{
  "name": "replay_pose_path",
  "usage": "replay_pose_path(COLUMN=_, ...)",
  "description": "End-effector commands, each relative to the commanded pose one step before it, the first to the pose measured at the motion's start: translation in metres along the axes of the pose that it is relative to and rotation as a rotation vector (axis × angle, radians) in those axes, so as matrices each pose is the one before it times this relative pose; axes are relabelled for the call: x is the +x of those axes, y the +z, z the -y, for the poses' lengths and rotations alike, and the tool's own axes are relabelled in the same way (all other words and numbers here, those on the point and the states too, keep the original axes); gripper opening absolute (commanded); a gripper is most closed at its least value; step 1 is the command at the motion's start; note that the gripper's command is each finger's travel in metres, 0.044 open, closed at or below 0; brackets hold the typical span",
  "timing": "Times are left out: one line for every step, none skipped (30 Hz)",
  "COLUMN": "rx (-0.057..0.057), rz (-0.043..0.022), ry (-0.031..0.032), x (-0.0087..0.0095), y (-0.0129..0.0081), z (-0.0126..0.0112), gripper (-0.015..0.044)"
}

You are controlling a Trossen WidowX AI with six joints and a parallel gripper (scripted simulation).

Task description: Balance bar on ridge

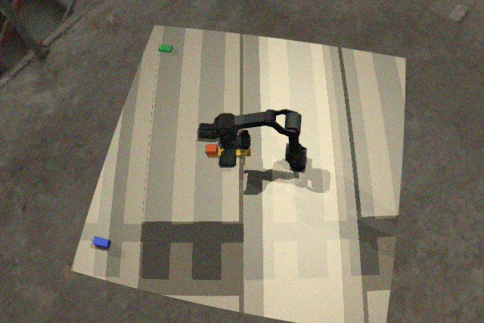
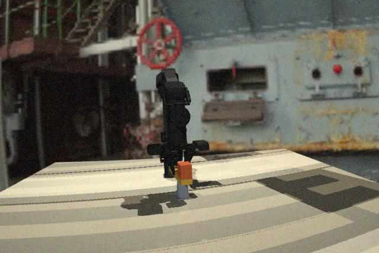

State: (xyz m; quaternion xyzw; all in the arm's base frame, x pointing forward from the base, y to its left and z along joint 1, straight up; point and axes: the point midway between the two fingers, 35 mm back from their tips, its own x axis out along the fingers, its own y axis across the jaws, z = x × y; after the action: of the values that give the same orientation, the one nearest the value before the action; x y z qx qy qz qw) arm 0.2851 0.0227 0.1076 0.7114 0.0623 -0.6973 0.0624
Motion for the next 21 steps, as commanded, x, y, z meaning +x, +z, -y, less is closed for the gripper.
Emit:
replay_pose_path(rx=0.0005, rz=-0.00287, ry=0.00044, x=0.00029, y=-0.00058, z=-0.0001, gripper=0.0)
replay_pose_path(rx=0.0, rz=0.0, ry=0.0, x=0.00017, y=-0.00001, z=0.00002, gripper=0.0)
replay_pose_path(rx=0.0, rz=0.0, ry=0.0, x=0.0, y=0.0, z=0.0, gripper=0.0)
replay_pose_path(rx=0.0, rz=0.0, ry=0.0, x=0.00008, y=0.0, z=-0.00001, gripper=0.0)
replay_pose_path(rx=0.0, rz=0.0, ry=0.0, x=0.00008, y=0.0, z=-0.00001, gripper=0.0)
replay_pose_path(rx=0.0, rz=0.0, ry=0.0, x=0.00017, y=0.00002, z=0.00001, gripper=0.0)
replay_pose_path(rx=0.0, rz=0.0, ry=0.0, x=0.0, y=0.0, z=0.0, gripper=0.0)
replay_pose_path(rx=0.0, rz=0.0, ry=0.0, x=0.00008, y=0.00002, z=0.00001, gripper=0.0)
replay_pose_path(rx=0.0, rz=0.0, ry=0.0, x=0.00008, y=0.00002, z=0.00001, gripper=0.0)
replay_pose_path(rx=0.0, rz=0.0, ry=0.0, x=0.00017, y=0.00003, z=0.0, gripper=0.0)
replay_pose_path(rx=0.0, rz=0.0, ry=0.0, x=0.0, y=0.0, z=0.0, gripper=0.0)
replay_pose_path(rx=0.0, rz=0.0, ry=0.0, x=0.00008, y=0.00002, z=0.0, gripper=0.0)
replay_pose_path(rx=0.0, rz=0.0, ry=0.0, x=0.00008, y=0.00002, z=0.0, gripper=0.0)
replay_pose_path(rx=0.0, rz=0.0, ry=0.0, x=0.00017, y=0.00004, z=0.00001, gripper=0.0)
replay_pose_path(rx=0.0, rz=0.0, ry=0.0, x=0.0, y=0.0, z=0.0, gripper=0.0)
replay_pose_path(rx=0.0, rz=0.0, ry=0.0, x=0.00008, y=0.00002, z=0.0, gripper=0.0)
replay_pose_path(rx=0.0, rz=0.0, ry=0.0, x=0.00008, y=0.00002, z=0.0, gripper=0.0)
replay_pose_path(rx=0.0, rz=0.0, ry=0.0, x=0.00017, y=0.00004, z=0.0, gripper=0.0)
replay_pose_path(rx=0.0, rz=0.0, ry=0.0, x=0.0, y=0.0, z=0.0, gripper=0.0)
replay_pose_path(rx=0.0, rz=0.0, ry=0.0, x=0.00008, y=0.00002, z=0.0, gripper=0.0)
replay_pose_path(rx=0.0, rz=0.0, ry=0.0, x=0.00008, y=0.00002, z=0.0, gripper=0.0)
